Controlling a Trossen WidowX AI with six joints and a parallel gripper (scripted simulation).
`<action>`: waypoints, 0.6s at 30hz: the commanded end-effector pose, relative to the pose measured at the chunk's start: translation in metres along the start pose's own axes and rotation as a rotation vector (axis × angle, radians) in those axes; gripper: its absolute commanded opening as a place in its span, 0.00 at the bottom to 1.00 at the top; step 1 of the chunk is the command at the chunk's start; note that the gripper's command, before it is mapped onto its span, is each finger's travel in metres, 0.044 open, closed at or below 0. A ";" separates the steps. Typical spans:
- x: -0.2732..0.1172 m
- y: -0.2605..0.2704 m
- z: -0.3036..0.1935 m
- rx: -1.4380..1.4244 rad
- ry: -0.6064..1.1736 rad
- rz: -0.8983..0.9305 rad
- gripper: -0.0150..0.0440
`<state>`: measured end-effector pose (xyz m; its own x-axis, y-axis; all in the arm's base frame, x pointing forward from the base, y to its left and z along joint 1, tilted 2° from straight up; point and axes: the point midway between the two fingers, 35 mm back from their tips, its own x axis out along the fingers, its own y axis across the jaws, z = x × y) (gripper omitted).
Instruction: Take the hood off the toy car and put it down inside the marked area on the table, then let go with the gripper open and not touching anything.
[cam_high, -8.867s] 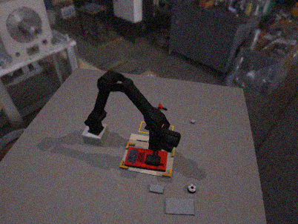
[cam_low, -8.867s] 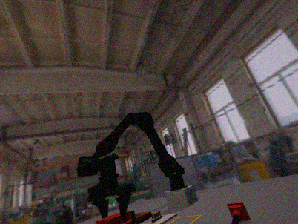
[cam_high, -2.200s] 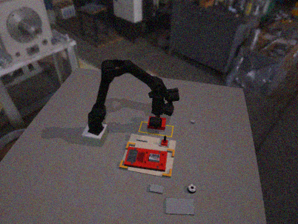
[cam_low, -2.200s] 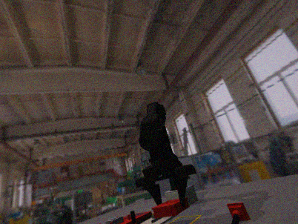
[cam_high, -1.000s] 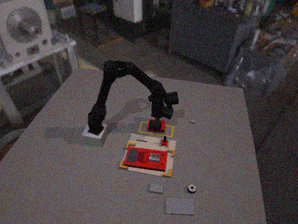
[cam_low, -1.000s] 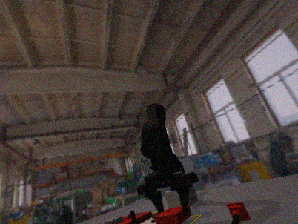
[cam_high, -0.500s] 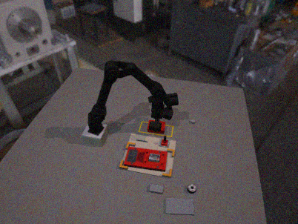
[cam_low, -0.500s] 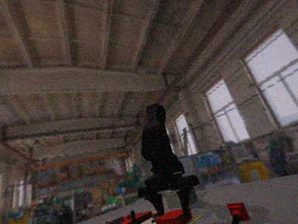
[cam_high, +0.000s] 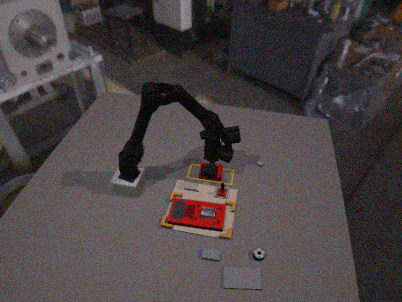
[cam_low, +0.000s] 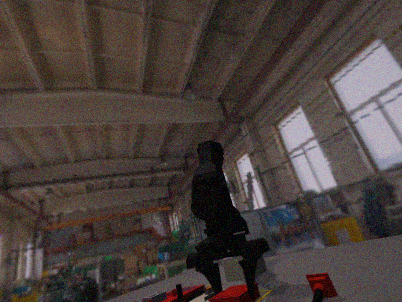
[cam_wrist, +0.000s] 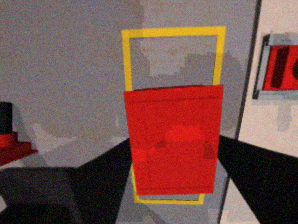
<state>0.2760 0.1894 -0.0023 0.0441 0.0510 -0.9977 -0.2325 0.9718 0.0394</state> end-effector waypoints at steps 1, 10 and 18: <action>0.000 0.000 0.000 0.000 0.000 0.000 0.57; 0.000 0.000 0.000 0.000 0.000 0.000 0.97; -0.054 0.001 0.002 0.000 0.001 -0.006 1.00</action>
<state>0.2709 0.1861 0.0147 0.0115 0.0288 -0.9995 -0.2318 0.9724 0.0254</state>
